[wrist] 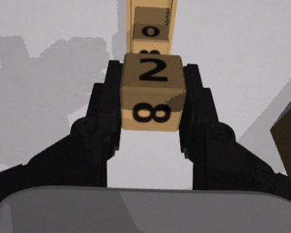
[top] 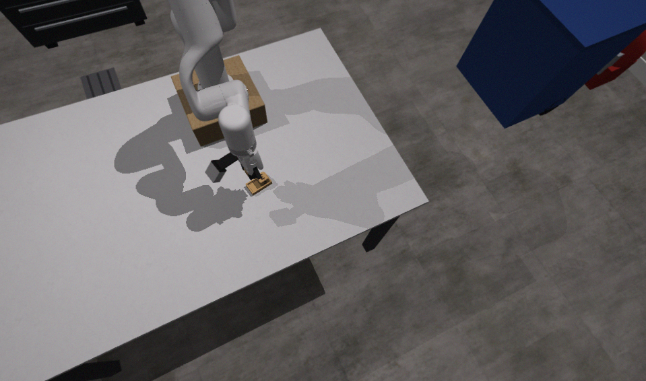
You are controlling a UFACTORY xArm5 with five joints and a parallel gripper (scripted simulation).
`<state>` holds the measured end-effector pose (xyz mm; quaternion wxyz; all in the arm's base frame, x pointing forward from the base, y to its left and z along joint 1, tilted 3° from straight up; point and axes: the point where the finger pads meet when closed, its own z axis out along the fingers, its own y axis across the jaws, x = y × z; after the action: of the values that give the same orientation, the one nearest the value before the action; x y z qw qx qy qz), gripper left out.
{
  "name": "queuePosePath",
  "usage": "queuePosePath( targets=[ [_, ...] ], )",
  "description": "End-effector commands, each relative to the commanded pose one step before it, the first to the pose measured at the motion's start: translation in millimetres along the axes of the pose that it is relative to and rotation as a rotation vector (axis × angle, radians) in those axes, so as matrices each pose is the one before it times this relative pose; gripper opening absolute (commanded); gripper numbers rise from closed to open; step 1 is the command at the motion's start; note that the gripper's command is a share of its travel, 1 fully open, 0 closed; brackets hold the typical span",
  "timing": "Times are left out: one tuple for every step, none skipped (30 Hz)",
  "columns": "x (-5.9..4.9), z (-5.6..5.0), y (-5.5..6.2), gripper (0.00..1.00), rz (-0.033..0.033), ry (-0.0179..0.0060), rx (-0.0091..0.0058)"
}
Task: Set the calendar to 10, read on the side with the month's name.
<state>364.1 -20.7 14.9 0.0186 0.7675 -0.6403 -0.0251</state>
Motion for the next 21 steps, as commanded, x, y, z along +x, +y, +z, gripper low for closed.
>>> queuePosePath(
  targets=[
    [-0.07,4.19,-0.92,0.29,-0.00021,0.00067,0.00264],
    [0.06,2.31,0.00,0.29,0.00000,-0.00001,0.00001],
    [0.08,2.56,0.02,0.29,0.00000,-0.00001,0.00000],
    [0.08,2.78,0.04,0.29,0.00000,-0.00001,0.00000],
    [0.09,2.99,0.03,0.29,0.00000,-0.00002,0.00000],
    [0.11,3.16,0.01,0.29,0.00000,-0.00002,0.00001],
    [0.10,3.28,0.04,0.29,0.00000,-0.00002,0.00001],
    [0.11,3.34,0.02,0.29,0.00000,-0.00002,0.00001],
    [0.11,3.37,0.02,0.29,0.00000,-0.00002,0.00001],
    [0.10,3.37,0.05,0.29,0.00000,-0.00002,0.00001],
    [0.11,3.27,0.00,0.29,0.00000,-0.00002,0.00001],
    [0.10,3.18,0.02,0.29,0.00000,-0.00002,0.00001],
    [0.00,0.00,0.00,0.29,0.00000,0.00000,0.00000],
    [0.00,0.00,0.00,0.29,0.00000,0.00000,0.00000],
    [0.09,3.06,0.05,0.29,0.00000,-0.00002,0.00001],
    [0.10,2.85,-0.01,0.29,0.00000,-0.00001,0.00001],
    [0.09,2.67,0.02,0.29,0.00000,-0.00001,0.00000],
    [0.08,2.46,0.03,0.29,0.00000,-0.00001,0.00000],
    [0.07,2.20,0.02,0.29,0.00000,-0.00001,0.00000],
    [0.07,1.93,0.00,0.29,0.00000,-0.00001,0.00000],
    [0.06,1.66,0.01,0.29,0.00000,-0.00001,0.00000]
  ],
)
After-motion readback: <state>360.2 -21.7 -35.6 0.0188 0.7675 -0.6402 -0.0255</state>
